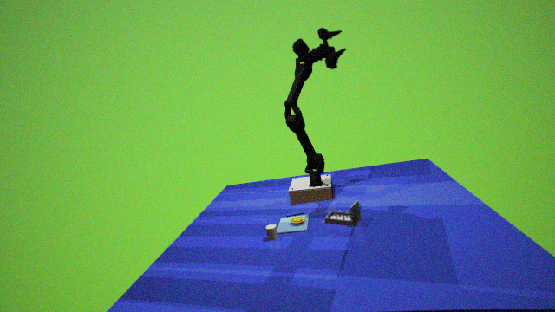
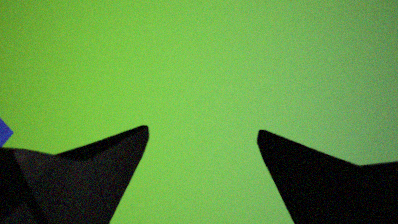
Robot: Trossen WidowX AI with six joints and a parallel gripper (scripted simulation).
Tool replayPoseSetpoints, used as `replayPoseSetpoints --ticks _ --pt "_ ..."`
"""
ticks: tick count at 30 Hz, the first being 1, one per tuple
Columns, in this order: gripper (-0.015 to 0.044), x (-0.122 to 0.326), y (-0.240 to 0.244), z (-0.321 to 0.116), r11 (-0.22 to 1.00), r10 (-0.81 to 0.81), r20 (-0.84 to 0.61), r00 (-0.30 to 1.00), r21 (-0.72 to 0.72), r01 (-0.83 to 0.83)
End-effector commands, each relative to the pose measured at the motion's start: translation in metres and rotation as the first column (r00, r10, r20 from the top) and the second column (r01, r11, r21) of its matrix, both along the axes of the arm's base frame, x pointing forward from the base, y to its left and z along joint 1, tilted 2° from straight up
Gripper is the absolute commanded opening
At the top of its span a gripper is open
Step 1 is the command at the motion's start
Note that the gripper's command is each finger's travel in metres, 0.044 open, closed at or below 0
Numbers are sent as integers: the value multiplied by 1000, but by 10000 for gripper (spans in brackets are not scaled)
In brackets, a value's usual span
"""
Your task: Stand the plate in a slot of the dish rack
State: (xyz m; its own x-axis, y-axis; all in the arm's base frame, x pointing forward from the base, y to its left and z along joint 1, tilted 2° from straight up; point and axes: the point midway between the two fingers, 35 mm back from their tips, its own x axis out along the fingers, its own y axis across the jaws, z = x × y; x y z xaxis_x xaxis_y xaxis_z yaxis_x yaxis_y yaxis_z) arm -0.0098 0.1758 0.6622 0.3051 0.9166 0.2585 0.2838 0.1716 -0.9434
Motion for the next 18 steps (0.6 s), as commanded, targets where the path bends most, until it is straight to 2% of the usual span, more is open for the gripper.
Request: replayPoseSetpoints --ticks 1,18 --pt "400 0 0 0 1000 -1 0 1000 1 1" --pt "400 9 26 -11 993 -111 24 994 32 110"
